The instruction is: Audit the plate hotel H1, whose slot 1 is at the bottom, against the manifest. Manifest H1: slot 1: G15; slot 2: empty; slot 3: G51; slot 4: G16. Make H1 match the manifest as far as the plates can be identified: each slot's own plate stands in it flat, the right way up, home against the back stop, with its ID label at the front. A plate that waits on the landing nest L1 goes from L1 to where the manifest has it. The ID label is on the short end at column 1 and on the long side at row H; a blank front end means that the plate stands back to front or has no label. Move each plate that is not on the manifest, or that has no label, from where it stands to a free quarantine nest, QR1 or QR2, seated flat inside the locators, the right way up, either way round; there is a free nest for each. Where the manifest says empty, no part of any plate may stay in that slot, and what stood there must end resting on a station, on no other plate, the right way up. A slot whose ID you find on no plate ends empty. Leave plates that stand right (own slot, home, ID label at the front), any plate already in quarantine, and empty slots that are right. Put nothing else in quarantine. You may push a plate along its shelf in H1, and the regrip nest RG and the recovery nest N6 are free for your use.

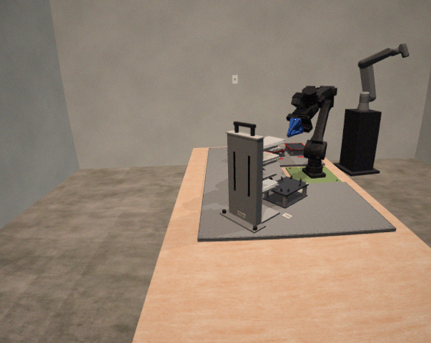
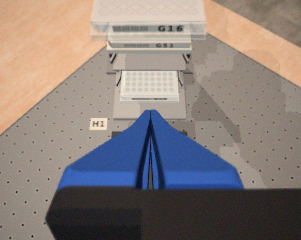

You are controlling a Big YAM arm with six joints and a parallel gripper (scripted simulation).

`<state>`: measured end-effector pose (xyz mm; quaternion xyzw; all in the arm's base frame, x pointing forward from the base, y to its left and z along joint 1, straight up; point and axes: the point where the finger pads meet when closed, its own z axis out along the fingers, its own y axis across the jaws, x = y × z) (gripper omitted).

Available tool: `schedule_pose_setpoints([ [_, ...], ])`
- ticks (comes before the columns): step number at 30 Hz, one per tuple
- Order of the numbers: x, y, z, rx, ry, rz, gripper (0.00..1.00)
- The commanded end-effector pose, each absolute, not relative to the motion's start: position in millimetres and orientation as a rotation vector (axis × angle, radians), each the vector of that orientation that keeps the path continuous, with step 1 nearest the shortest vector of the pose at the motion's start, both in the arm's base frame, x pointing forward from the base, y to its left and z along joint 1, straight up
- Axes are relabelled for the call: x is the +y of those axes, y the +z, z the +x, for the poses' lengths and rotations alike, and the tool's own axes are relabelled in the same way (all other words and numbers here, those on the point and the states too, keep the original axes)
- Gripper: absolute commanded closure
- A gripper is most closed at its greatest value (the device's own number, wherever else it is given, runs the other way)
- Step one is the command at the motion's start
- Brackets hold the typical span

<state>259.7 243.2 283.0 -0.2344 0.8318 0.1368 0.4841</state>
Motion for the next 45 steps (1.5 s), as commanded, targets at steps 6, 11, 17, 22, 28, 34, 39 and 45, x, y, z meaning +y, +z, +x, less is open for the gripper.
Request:
schedule_pose_setpoints([
  [6,248.1,307.5,261.7,1.985,0.365,-0.548,1.0],
  [11,248.1,307.5,261.7,1.985,0.365,-0.548,1.0],
  [17,248.1,307.5,261.7,1.985,0.365,-0.548,1.0],
  [22,252.3,300.1,264.5,1.991,0.367,-0.552,1.0],
  [28,254.9,327.4,274.8,1.952,0.376,-0.531,1.0],
  [34,256.3,327.4,277.2,1.952,0.377,-0.529,1.0],
  [39,258.2,327.4,280.2,1.951,0.375,-0.532,1.0],
  [45,260.3,327.4,283.9,1.951,0.375,-0.532,1.0],
])
